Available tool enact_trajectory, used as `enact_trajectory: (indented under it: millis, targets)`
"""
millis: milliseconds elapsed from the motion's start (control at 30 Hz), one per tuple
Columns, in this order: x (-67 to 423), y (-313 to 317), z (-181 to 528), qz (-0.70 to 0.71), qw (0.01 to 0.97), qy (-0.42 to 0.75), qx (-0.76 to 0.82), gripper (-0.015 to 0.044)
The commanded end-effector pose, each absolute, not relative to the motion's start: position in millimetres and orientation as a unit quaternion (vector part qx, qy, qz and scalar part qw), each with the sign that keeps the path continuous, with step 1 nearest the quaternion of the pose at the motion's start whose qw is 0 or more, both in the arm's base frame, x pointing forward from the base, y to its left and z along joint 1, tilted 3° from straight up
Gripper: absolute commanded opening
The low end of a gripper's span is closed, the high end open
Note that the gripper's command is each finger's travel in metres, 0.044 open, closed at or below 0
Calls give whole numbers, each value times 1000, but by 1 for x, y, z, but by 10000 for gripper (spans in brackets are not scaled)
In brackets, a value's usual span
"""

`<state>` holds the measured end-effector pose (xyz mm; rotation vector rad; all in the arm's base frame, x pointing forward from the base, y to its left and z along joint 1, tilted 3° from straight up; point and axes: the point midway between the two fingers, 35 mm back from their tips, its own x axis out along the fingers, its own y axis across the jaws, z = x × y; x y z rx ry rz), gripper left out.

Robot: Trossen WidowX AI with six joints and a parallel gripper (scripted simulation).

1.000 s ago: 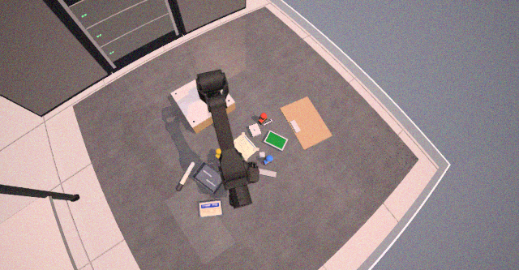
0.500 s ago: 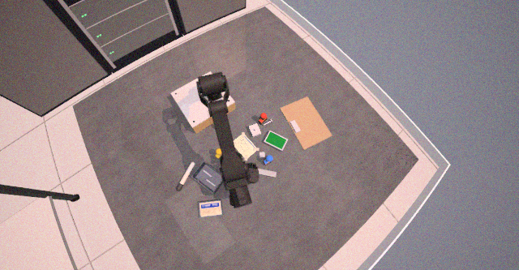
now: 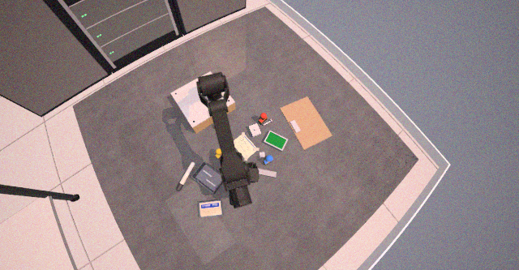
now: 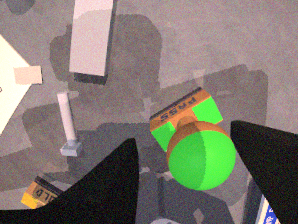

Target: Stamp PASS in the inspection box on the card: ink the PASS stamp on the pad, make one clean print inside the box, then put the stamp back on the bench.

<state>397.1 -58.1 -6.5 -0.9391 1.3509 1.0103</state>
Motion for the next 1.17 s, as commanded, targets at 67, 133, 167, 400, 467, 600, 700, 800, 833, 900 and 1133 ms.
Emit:
enact_trajectory:
  millis: [67, 133, 167, 400, 467, 600, 700, 800, 833, 900, 1133]
  targets:
    - [405, -61, 79, 424, 575, 569, -408, 268]
    - [402, -61, 100, 424, 574, 569, -408, 268]
    - [402, -61, 103, 424, 574, 569, -408, 268]
    - [402, -61, 103, 424, 574, 569, -408, 268]
    - [402, -61, 103, 424, 574, 569, -408, 268]
    - [402, -61, 103, 424, 574, 569, -408, 268]
    - [402, -61, 103, 424, 574, 569, -408, 268]
    - [402, -61, 103, 424, 574, 569, -408, 268]
    - [402, -61, 103, 424, 574, 569, -408, 268]
    - [402, -60, 102, 423, 576, 569, -406, 268]
    - [402, -60, 102, 423, 576, 569, -406, 268]
